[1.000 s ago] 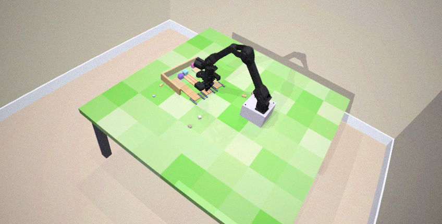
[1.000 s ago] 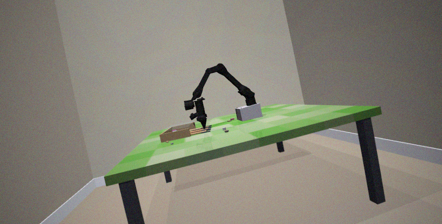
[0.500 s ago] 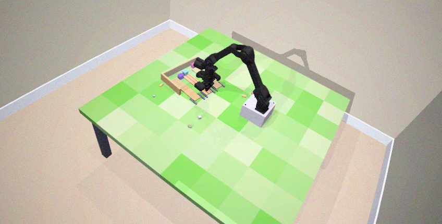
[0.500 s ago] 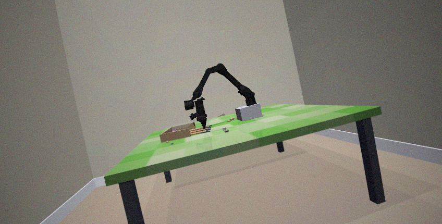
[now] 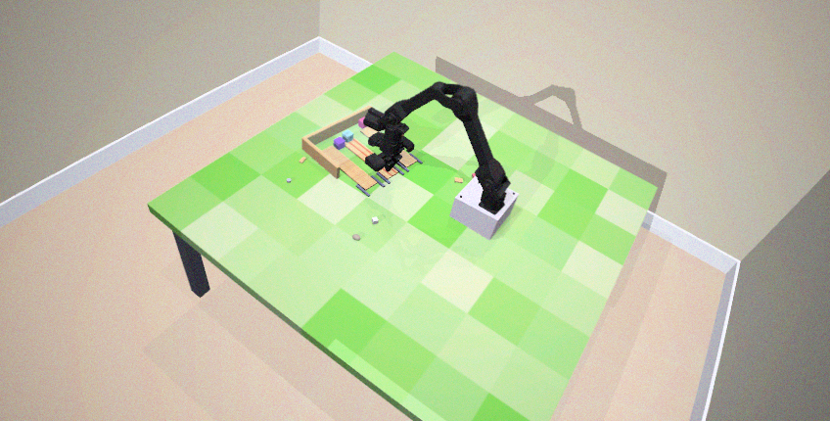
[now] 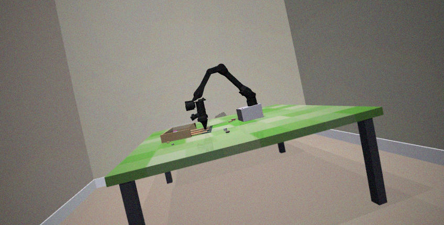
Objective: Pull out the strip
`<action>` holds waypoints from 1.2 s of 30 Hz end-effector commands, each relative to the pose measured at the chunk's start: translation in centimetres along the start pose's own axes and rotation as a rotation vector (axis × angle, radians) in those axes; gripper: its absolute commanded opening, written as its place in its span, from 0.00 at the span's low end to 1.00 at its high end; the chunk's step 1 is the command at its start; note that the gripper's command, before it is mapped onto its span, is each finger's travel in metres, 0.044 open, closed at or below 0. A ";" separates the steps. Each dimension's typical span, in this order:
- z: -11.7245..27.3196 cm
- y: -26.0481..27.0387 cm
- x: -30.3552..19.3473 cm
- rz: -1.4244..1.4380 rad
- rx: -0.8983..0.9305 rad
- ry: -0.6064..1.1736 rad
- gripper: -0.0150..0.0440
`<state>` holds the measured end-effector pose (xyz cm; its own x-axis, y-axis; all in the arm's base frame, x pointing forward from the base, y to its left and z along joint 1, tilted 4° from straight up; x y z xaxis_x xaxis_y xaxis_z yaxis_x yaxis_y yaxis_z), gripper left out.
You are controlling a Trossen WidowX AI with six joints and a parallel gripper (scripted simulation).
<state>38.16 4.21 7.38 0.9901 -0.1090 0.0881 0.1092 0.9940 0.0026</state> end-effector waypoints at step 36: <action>-0.4 0.0 -3.9 -0.002 0.001 0.000 0.25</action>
<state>35.07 4.53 7.06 0.9886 -0.1090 0.1041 0.1087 0.9940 0.0083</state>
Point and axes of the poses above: the point midway between the two fingers, 35 mm back from their tips, its own z axis back along the fingers, its own y axis across the jaws, x = y × z, the point moved 10 cm from there along z, back along the fingers, and after that the axes turned 1 degree about -z, right-handed, at the moved point
